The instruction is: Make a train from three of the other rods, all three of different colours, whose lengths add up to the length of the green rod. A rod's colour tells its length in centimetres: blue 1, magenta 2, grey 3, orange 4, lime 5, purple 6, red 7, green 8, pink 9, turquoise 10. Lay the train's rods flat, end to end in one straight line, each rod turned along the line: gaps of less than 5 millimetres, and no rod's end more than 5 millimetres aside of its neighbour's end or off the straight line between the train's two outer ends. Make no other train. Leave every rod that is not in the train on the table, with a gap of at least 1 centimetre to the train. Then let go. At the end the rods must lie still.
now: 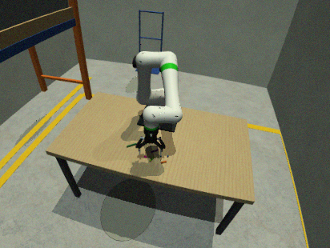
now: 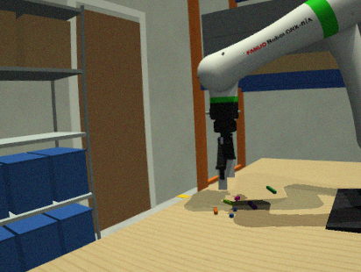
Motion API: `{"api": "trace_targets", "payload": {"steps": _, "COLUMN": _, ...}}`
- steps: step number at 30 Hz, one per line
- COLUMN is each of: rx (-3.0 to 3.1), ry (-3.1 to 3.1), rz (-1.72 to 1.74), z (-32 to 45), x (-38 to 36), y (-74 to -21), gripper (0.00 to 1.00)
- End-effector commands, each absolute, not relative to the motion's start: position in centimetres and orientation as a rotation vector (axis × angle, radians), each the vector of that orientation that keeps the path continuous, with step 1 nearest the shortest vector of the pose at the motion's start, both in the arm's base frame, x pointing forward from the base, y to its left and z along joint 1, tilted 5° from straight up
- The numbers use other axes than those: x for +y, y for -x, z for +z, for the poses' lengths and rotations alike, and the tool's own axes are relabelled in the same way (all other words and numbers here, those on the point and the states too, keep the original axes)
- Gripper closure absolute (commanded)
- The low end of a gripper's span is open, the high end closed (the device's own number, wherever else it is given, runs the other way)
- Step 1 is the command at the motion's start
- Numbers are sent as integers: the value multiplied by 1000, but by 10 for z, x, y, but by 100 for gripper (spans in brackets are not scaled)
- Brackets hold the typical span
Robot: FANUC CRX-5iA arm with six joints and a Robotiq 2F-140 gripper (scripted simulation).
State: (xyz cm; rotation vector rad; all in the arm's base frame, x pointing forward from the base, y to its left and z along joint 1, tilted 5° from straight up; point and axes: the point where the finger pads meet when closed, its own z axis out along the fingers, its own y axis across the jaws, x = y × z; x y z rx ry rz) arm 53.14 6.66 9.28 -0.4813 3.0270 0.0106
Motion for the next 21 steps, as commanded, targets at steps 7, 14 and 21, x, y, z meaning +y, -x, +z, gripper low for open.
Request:
{"api": "trace_targets", "payload": {"steps": 7, "rx": 2907, "ry": 961, "rz": 14, "z": 91, "x": 19, "y": -517, "gripper": 0}}
{"api": "trace_targets", "payload": {"steps": 14, "rx": 2807, "ry": 1219, "rz": 2, "z": 89, "x": -7, "y": -506, "gripper": 0}}
{"api": "trace_targets", "payload": {"steps": 21, "rx": 2804, "ry": 1228, "rz": 2, "z": 89, "x": -7, "y": -505, "gripper": 0}}
